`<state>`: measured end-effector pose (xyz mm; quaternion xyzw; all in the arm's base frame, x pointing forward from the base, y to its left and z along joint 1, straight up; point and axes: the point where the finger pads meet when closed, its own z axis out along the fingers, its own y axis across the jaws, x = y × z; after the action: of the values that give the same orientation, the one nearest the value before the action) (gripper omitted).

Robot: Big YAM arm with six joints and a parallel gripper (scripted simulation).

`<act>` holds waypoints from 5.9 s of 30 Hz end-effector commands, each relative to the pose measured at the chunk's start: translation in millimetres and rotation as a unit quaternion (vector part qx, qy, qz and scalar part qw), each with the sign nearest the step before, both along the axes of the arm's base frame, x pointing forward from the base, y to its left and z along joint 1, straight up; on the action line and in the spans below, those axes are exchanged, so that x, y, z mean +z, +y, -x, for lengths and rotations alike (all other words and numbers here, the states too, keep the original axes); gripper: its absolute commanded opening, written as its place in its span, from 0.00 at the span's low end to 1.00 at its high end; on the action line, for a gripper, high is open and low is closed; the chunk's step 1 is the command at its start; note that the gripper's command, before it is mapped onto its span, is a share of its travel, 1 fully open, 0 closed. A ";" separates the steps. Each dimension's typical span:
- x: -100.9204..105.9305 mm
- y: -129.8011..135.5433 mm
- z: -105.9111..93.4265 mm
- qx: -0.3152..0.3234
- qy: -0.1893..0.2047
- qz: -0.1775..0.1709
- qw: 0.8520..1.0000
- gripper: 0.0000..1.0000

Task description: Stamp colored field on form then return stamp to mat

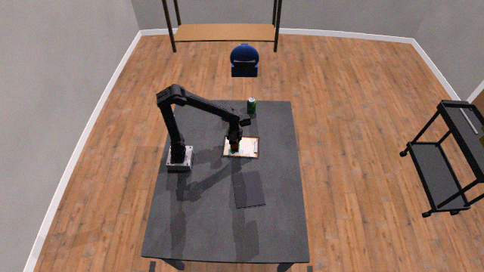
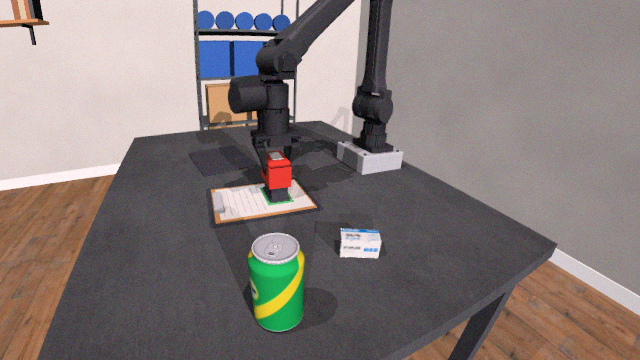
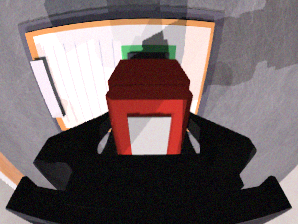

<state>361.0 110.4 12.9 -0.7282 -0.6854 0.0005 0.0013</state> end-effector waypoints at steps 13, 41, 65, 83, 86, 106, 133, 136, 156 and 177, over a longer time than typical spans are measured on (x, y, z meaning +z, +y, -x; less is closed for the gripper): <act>46.1 8.2 -22.3 -0.001 -0.030 -0.008 1.000 0.33; 56.1 -142.6 -94.3 0.108 -0.016 0.001 0.994 0.33; 71.4 -324.5 -106.8 0.215 -0.030 0.021 0.976 0.33; 71.4 -319.8 -109.0 0.219 -0.030 0.021 0.975 0.33; 71.4 -319.7 -109.0 0.219 -0.030 0.021 0.975 0.33; 64.8 -321.7 -113.9 0.219 -0.018 0.012 0.975 0.33; 59.1 -319.3 -108.8 0.219 -0.025 0.017 0.975 0.33; 38.2 -313.8 -96.5 0.219 -0.007 0.004 0.976 0.33; 26.6 -319.5 -109.8 0.219 -0.030 0.021 0.975 0.33; 5.4 -313.7 -97.0 0.219 -0.012 0.007 0.976 0.33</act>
<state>450.4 -200.3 12.6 -0.5640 -0.8257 0.0008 0.0031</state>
